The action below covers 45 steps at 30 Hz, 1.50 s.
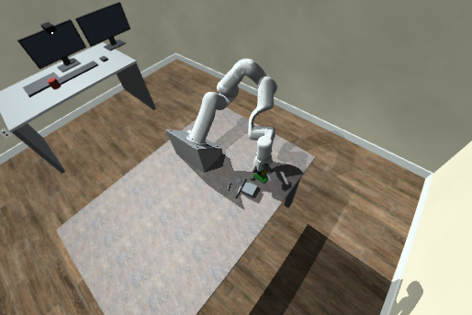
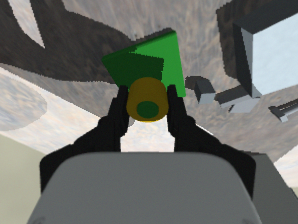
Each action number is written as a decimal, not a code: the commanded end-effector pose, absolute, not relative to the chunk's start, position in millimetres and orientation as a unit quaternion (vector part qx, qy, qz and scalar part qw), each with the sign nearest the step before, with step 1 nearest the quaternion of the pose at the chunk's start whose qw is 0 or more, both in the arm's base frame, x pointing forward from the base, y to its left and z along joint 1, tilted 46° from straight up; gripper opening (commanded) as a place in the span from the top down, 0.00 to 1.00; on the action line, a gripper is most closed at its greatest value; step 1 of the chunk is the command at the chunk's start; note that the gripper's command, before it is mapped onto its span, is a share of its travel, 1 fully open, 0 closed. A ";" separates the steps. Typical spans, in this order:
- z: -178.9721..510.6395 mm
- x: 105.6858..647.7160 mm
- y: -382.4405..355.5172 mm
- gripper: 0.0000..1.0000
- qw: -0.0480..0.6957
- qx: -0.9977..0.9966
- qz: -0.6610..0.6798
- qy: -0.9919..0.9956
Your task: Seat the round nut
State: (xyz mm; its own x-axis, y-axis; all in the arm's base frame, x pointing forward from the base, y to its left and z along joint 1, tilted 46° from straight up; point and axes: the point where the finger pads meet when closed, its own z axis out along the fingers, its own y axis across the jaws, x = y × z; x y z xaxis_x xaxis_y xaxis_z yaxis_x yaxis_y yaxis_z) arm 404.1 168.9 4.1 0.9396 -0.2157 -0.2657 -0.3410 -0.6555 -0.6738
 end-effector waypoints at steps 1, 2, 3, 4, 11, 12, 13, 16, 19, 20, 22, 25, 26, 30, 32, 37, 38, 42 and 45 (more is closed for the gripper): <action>-1.7 406.3 175.3 1.00 0.386 -0.906 0.078 0.154; -4.1 406.0 177.7 1.00 0.386 -0.906 0.078 0.154; -6.2 405.8 179.7 1.00 0.386 -0.906 0.078 0.154; -7.9 405.6 181.4 1.00 0.386 -0.906 0.078 0.154; -10.8 405.2 184.2 1.00 0.385 -0.906 0.078 0.154; -10.8 405.2 184.2 1.00 0.385 -0.906 0.078 0.154; -10.8 405.2 184.2 1.00 0.385 -0.906 0.078 0.154; -10.8 405.2 184.2 1.00 0.385 -0.906 0.078 0.154; -10.8 405.2 184.2 1.00 0.385 -0.906 0.078 0.154; -10.8 405.2 184.2 1.00 0.385 -0.906 0.078 0.154; -10.8 405.2 184.2 1.00 0.385 -0.906 0.078 0.154; -10.8 405.2 184.2 1.00 0.385 -0.906 0.078 0.154; -10.8 405.2 184.2 1.00 0.385 -0.906 0.078 0.154; -10.8 405.2 184.2 1.00 0.385 -0.906 0.078 0.154; -10.8 405.2 184.2 1.00 0.385 -0.906 0.078 0.154; -10.8 405.2 184.2 0.00 0.385 -0.906 0.078 0.154; -10.8 405.2 184.2 0.00 0.385 -0.906 0.078 0.154; -10.8 405.2 184.2 0.00 0.385 -0.906 0.078 0.154; -10.8 405.2 184.2 0.00 0.385 -0.906 0.078 0.154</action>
State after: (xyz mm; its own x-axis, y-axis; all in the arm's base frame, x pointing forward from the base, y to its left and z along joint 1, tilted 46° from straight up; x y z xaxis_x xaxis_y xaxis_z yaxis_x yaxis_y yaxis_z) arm 404.1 184.8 -11.5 0.9401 -0.2169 -0.2631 -0.3399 -0.6560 -0.6739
